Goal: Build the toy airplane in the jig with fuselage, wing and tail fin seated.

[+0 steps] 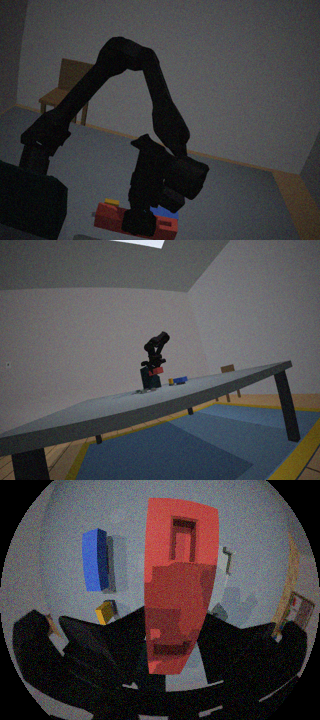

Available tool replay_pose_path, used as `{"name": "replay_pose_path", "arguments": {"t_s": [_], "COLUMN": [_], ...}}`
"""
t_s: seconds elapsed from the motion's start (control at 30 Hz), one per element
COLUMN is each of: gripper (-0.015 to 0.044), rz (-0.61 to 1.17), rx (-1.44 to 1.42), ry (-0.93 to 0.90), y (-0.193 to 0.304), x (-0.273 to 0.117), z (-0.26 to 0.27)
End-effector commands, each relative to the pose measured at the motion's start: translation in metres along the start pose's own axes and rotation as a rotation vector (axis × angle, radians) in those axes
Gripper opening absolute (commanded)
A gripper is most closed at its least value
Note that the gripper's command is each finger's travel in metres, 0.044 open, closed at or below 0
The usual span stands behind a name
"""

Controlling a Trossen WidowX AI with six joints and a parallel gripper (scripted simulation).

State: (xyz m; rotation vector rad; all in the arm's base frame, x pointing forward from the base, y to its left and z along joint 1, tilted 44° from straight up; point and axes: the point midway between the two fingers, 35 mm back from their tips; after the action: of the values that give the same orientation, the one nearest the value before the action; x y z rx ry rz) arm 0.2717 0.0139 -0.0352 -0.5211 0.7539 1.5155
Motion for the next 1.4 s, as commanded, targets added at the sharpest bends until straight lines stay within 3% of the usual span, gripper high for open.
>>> {"name": "replay_pose_path", "arguments": {"t_s": [0.0, 1.17, 1.37], "gripper": [0.0, 0.0, 0.0157], "rz": [-0.008, -0.008, -0.008], "rx": [0.009, 0.146, 0.146], "ry": [0.005, 0.004, 0.004], "y": [-0.005, -0.009, -0.009], "x": [0.002, 0.049, 0.049], "z": [-0.012, -0.109, -0.109]}}
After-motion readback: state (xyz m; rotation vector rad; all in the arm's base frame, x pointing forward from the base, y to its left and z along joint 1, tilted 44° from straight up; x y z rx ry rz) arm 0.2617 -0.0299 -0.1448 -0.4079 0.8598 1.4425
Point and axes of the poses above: the point midway between the two fingers, 35 mm back from their tips, its own x axis out along the fingers, its own z axis across the jaws, y = z × x, and after that the axes turned 12 degrees about x, right-handed
